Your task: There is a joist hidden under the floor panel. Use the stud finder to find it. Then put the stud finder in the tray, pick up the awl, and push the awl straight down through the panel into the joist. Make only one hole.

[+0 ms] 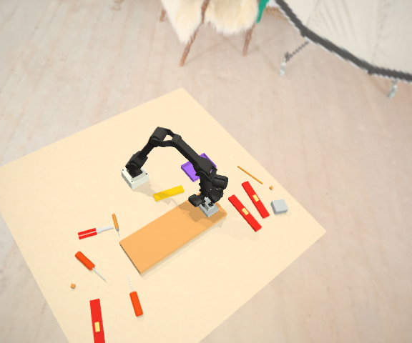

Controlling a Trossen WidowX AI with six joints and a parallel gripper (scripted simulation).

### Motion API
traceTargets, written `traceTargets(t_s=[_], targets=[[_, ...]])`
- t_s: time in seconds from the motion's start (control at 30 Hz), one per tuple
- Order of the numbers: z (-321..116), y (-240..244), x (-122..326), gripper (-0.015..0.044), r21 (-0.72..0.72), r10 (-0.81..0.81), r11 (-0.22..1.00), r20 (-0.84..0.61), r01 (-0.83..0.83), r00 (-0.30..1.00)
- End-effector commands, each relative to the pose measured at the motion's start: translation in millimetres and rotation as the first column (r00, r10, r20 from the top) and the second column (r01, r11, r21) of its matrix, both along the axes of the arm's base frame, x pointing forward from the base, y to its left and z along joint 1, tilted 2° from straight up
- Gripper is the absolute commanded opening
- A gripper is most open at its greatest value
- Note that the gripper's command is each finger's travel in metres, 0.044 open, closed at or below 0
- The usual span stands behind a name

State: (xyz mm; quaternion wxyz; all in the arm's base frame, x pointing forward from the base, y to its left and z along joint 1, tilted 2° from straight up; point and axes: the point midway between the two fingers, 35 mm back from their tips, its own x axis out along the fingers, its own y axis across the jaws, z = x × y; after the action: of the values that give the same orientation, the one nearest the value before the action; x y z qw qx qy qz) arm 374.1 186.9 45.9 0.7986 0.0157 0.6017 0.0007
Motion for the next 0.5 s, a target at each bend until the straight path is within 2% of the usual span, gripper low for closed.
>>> traceTargets(t_s=[0.0, 0.47], targets=[[-0.1, -6.1, -0.6, 0.0, 0.006, 0.006, 1.0, 0.0, -0.006, 1.0], [-1.5, -42.2, -1.0, 0.0, 0.003, 0.006, 1.0, 0.0, -0.006, 1.0]])
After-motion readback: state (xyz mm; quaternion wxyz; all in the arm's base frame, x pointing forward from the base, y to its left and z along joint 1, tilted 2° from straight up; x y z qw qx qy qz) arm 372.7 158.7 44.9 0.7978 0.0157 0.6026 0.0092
